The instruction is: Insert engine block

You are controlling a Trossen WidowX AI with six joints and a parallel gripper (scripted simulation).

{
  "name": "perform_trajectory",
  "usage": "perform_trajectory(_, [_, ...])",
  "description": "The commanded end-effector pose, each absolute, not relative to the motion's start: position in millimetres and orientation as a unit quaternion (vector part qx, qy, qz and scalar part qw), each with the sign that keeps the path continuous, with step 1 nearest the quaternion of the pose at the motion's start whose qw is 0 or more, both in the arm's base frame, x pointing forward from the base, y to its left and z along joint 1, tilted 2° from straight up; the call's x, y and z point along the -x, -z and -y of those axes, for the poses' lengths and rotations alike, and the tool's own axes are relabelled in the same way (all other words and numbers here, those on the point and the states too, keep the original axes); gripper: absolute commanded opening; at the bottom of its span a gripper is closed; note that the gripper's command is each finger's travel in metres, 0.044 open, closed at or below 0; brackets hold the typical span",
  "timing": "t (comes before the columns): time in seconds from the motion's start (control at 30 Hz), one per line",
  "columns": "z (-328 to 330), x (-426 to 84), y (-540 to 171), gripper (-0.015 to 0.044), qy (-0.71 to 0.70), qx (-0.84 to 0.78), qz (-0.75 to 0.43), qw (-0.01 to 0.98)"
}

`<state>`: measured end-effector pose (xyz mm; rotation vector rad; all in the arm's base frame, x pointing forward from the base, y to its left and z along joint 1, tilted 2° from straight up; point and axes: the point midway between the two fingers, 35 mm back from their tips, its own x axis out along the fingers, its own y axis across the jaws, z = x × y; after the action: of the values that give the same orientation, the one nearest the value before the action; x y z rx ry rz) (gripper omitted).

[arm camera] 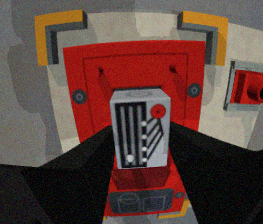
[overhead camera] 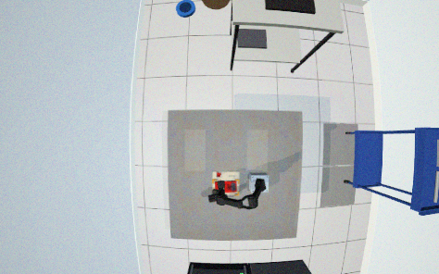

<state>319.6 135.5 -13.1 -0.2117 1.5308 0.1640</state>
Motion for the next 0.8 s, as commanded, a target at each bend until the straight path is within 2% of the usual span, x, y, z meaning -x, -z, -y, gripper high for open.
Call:
perform_trajectory(0.0, [-135.8,-319.5,14.6,0.0159,-0.073,0.092,-0.691,0.713])
perform_trajectory(0.47, [-135.7,-319.6,18.0,0.0159,-0.072,0.092,-0.691,0.713])
perform_trajectory(0.77, [-135.4,-319.7,16.7,0.0395,-0.073,0.095,-0.691,0.713])
